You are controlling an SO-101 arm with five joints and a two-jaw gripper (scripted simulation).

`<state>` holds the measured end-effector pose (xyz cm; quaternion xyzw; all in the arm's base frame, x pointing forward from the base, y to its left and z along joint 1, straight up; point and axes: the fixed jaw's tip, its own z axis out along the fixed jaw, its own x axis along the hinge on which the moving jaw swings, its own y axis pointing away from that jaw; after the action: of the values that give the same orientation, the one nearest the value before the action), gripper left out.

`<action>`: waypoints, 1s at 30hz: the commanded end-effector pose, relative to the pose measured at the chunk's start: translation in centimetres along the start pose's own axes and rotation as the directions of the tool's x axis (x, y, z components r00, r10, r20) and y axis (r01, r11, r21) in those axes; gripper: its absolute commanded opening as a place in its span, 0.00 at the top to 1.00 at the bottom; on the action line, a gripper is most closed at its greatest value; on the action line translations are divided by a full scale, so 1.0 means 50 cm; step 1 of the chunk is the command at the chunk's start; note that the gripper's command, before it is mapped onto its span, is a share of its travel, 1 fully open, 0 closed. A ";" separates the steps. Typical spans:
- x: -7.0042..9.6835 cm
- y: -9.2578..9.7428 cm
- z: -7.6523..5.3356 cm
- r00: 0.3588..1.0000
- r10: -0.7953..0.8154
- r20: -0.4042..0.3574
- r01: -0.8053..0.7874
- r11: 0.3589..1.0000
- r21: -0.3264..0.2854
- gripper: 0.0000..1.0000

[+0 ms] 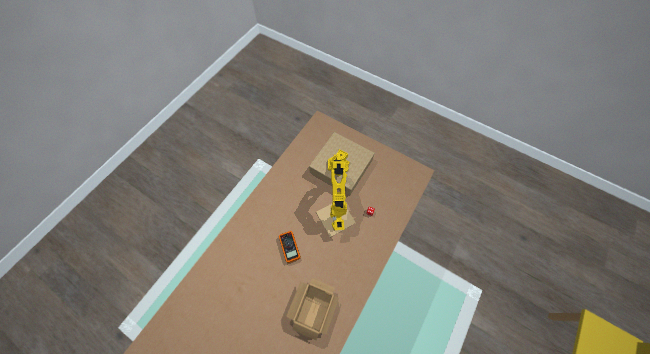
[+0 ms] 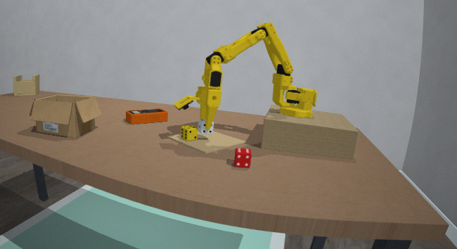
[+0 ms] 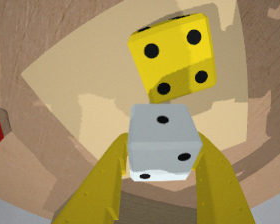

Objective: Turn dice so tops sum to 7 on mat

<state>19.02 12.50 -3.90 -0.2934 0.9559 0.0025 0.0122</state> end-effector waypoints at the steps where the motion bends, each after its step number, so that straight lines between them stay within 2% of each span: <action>1: 0.012 0.006 0.011 1.000 -0.001 -0.027 0.001 1.000 -0.002 1.00; 30: 0.012 0.006 0.035 1.000 -0.001 -0.027 0.001 1.000 -0.002 1.00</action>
<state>18.94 12.45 -5.05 -0.2934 0.9559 0.0020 0.0099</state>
